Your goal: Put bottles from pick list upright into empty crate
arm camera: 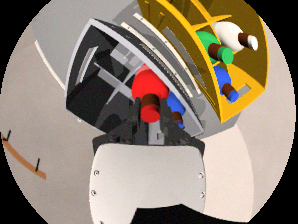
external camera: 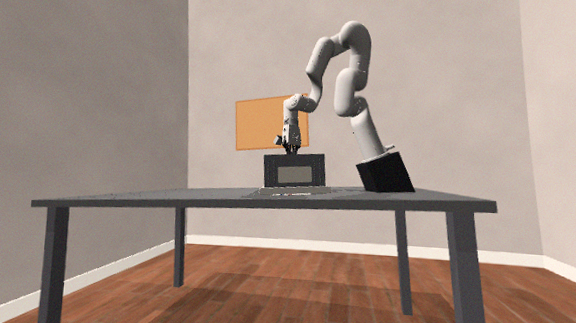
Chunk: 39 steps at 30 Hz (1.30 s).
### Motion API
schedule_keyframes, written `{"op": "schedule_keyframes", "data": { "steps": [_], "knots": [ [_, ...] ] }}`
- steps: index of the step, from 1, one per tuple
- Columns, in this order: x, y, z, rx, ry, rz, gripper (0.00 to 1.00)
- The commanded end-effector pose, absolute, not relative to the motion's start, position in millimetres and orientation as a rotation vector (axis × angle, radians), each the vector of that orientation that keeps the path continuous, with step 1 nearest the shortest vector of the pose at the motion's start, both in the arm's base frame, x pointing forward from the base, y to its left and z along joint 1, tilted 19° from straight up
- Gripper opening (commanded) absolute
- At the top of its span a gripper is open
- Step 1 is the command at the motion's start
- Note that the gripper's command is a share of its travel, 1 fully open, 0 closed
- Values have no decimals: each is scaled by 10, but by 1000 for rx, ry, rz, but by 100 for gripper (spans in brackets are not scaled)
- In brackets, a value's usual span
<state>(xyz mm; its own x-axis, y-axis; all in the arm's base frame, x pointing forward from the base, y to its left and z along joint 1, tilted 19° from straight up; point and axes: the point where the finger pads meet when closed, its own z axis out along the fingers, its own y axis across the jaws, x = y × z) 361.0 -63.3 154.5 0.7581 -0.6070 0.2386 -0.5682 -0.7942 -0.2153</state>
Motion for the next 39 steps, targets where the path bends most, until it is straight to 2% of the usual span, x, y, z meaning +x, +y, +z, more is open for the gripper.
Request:
{"op": "schedule_keyframes", "data": {
  "steps": [1, 39],
  "knots": [
    [3624, -637, 1546, -2822, 948, -456, 0],
    [3677, -632, 1390, -2822, 948, -456, 0]
  ]
}}
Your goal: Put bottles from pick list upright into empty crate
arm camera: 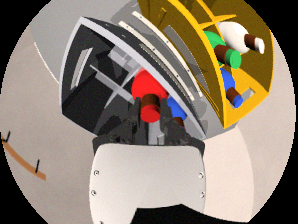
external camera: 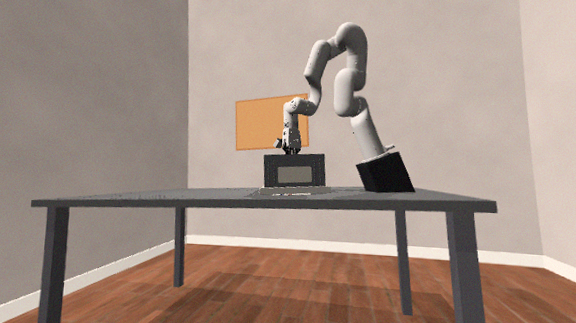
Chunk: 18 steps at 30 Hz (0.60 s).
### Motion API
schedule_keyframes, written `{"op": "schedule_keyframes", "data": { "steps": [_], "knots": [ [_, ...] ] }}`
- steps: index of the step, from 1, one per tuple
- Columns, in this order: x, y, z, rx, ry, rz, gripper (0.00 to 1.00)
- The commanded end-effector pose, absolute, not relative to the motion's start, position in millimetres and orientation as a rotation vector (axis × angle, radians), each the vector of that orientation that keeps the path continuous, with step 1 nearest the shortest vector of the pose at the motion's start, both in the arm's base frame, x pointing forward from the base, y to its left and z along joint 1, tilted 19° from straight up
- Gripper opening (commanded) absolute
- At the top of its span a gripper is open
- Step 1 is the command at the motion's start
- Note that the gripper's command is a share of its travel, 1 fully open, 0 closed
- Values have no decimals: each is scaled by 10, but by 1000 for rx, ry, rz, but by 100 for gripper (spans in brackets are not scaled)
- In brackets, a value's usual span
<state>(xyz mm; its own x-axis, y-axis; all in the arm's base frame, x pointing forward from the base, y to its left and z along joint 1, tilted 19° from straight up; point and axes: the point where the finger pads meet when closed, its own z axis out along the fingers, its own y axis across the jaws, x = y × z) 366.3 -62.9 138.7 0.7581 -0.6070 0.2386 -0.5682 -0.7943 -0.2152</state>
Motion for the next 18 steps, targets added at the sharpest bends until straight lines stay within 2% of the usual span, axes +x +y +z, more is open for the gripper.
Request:
{"op": "schedule_keyframes", "data": {
  "steps": [1, 18],
  "knots": [
    [3678, -632, 1385, -2822, 948, -456, 0],
    [3698, -631, 1328, -2822, 948, -456, 0]
  ]
}}
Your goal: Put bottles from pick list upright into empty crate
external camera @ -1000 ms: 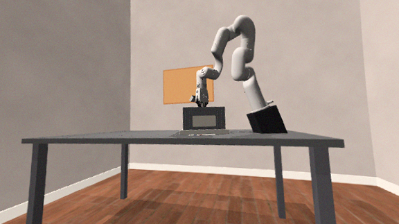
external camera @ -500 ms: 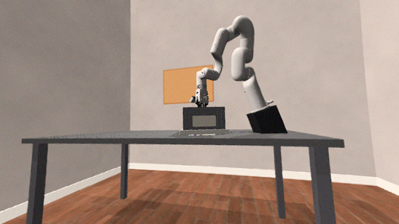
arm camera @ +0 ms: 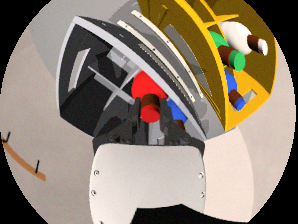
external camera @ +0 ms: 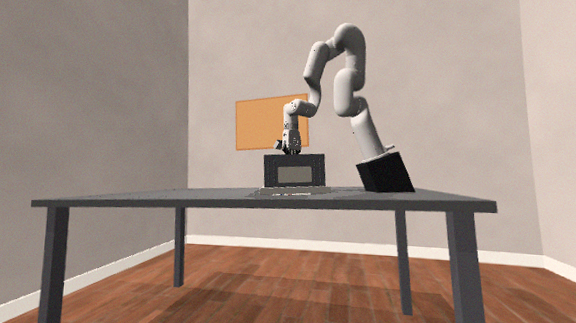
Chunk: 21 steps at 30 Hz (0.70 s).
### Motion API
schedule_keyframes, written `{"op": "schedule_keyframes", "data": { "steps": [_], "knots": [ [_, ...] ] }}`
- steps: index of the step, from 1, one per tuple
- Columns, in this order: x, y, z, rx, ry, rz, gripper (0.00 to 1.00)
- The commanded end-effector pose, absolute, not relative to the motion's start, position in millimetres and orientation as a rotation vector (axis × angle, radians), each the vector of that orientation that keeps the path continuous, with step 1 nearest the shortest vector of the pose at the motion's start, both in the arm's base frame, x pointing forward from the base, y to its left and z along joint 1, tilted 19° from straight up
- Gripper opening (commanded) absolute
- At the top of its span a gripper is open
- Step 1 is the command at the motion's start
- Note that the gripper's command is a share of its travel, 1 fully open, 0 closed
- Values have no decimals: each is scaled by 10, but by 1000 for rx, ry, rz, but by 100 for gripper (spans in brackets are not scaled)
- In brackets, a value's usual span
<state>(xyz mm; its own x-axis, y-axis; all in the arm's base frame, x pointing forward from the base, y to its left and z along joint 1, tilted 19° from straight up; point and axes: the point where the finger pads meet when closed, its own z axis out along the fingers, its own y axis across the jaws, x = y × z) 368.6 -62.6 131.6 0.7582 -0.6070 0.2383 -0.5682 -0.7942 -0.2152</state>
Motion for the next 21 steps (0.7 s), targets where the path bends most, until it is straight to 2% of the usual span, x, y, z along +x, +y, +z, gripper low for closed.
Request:
{"op": "schedule_keyframes", "data": {
  "steps": [1, 5, 6, 21],
  "knots": [
    [3698, -631, 1328, -2822, 948, -456, 0],
    [3698, -631, 1329, -2822, 948, -456, 0],
    [3708, -630, 1296, -2822, 948, -456, 65],
    [3708, -630, 1296, -2822, 948, -456, 65]
  ]
}}
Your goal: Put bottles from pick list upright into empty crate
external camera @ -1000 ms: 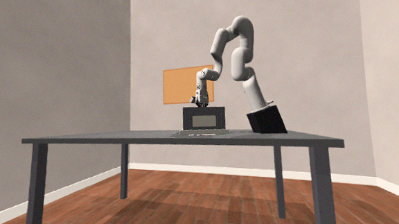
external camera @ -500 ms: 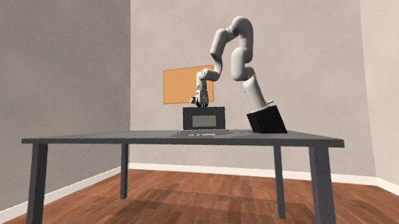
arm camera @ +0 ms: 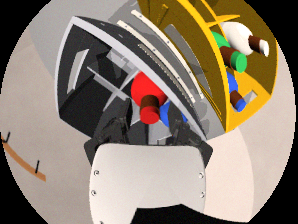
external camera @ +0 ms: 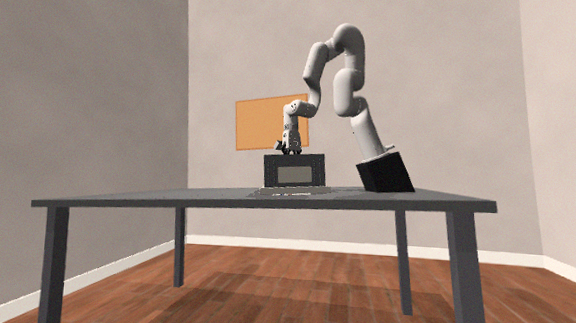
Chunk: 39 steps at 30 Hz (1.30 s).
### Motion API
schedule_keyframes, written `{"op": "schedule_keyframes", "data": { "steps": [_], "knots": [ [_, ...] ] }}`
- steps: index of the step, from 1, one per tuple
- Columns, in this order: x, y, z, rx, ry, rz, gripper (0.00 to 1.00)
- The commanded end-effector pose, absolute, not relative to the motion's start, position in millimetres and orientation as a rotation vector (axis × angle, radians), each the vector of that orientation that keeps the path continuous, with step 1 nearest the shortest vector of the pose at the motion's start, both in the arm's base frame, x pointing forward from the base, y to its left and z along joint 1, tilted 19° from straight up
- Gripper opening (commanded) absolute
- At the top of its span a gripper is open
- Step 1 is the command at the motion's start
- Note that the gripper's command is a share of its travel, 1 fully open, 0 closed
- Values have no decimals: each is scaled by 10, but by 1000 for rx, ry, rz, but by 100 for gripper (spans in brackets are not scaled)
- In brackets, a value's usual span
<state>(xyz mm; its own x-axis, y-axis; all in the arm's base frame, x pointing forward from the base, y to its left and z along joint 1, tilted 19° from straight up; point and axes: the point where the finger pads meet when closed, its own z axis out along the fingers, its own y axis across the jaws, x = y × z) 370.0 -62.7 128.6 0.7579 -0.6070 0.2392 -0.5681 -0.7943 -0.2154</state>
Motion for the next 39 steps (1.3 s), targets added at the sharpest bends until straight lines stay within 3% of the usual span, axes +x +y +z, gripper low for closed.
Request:
{"op": "schedule_keyframes", "data": {
  "steps": [1, 17, 39],
  "knots": [
    [3708, -630, 1296, -2822, 948, -456, 65],
    [3709, -630, 1296, -2822, 948, -456, 65],
    [3538, -644, 1802, -2822, 948, -456, 65]
  ]
}}
